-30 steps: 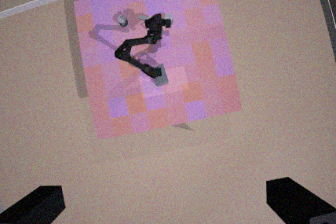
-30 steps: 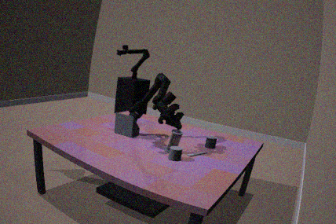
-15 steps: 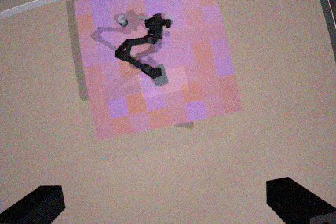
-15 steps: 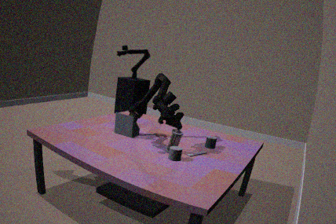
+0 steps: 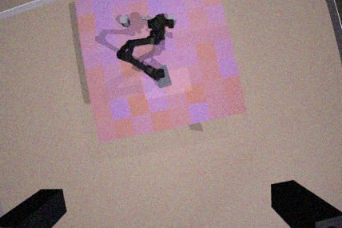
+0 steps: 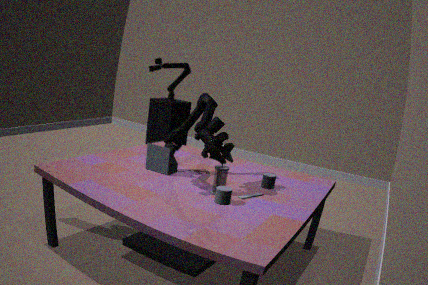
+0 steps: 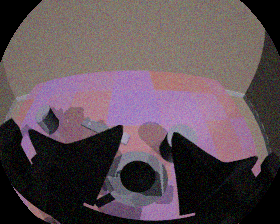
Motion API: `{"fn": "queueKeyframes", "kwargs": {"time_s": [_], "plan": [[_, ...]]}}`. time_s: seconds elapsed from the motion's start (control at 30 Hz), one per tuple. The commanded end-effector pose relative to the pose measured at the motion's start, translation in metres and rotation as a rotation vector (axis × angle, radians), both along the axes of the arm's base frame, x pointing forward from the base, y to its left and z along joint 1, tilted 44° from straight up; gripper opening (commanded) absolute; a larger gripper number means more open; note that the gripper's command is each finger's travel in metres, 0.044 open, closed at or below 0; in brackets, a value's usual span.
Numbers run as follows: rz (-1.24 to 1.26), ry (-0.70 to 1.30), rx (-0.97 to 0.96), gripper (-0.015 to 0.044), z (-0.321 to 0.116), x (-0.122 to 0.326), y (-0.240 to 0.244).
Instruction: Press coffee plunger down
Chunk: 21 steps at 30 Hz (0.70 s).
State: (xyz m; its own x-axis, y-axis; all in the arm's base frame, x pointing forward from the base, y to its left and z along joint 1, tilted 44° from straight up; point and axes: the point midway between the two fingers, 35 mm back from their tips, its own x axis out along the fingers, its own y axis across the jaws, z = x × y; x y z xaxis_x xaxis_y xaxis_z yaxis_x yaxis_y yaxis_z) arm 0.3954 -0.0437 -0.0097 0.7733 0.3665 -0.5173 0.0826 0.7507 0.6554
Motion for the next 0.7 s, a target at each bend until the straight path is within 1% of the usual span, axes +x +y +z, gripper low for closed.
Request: {"fn": "queueKeyframes", "kwargs": {"time_s": [0.0,0.13,0.17,0.33,0.4,0.53,0.67], "plan": [[0.0,0.0,0.0,0.0325,0.0,0.0,0.0],[0.0,0.0,0.0,0.043,0.0,0.0,0.0],[0.0,0.0,0.0,0.044,0.0,0.0,0.0],[0.002,0.005,-0.001,0.044,0.01,-0.001,-0.01],[0.003,0.009,-0.001,0.044,0.023,-0.004,-0.022],[0.006,0.015,0.006,0.044,0.063,-0.018,-0.05],[0.006,0.015,0.007,0.044,0.063,-0.02,-0.051]]}}
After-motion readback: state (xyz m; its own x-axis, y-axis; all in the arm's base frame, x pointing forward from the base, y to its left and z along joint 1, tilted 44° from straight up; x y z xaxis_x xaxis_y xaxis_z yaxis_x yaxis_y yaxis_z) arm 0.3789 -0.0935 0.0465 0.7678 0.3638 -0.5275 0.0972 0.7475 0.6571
